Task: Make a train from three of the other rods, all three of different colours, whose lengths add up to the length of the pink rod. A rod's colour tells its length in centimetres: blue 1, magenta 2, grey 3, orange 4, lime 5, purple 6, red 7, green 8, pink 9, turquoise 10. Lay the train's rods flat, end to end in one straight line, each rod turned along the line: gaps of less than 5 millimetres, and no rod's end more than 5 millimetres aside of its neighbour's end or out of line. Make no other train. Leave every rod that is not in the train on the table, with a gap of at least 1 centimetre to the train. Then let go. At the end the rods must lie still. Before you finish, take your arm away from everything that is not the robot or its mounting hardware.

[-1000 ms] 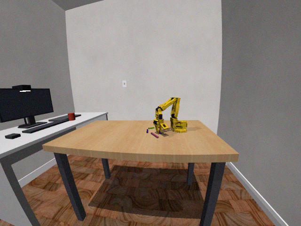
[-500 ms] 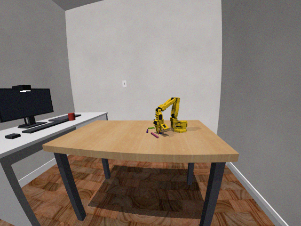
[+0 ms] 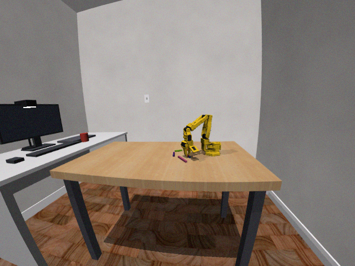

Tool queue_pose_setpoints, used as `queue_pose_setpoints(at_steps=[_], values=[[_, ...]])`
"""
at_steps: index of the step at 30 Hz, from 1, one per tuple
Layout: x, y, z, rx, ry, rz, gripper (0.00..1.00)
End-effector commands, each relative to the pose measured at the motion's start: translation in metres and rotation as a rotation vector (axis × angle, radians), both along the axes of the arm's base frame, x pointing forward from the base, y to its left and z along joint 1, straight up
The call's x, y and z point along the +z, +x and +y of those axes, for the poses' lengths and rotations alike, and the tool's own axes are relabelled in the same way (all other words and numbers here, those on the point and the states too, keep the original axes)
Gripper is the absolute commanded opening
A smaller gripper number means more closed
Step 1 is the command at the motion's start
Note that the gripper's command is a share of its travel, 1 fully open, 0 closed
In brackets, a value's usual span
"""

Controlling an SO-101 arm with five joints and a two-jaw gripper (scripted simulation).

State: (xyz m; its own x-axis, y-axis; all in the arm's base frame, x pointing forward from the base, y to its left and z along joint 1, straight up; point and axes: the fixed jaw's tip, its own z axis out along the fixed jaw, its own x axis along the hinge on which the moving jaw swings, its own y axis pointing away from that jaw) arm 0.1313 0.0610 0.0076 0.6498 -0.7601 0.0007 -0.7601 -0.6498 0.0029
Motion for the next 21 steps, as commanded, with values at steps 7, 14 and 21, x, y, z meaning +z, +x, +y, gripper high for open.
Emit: queue_pose_setpoints(at_steps=[7, 14, 21], values=[[0.0067, 0.0085, 0.0054, 0.000, 0.028, -0.053, 0.05], [0.0067, 0.0085, 0.0054, 0.000, 0.028, -0.053, 0.06], [0.0067, 0.0085, 0.0054, 0.000, 0.028, -0.053, 0.08]])
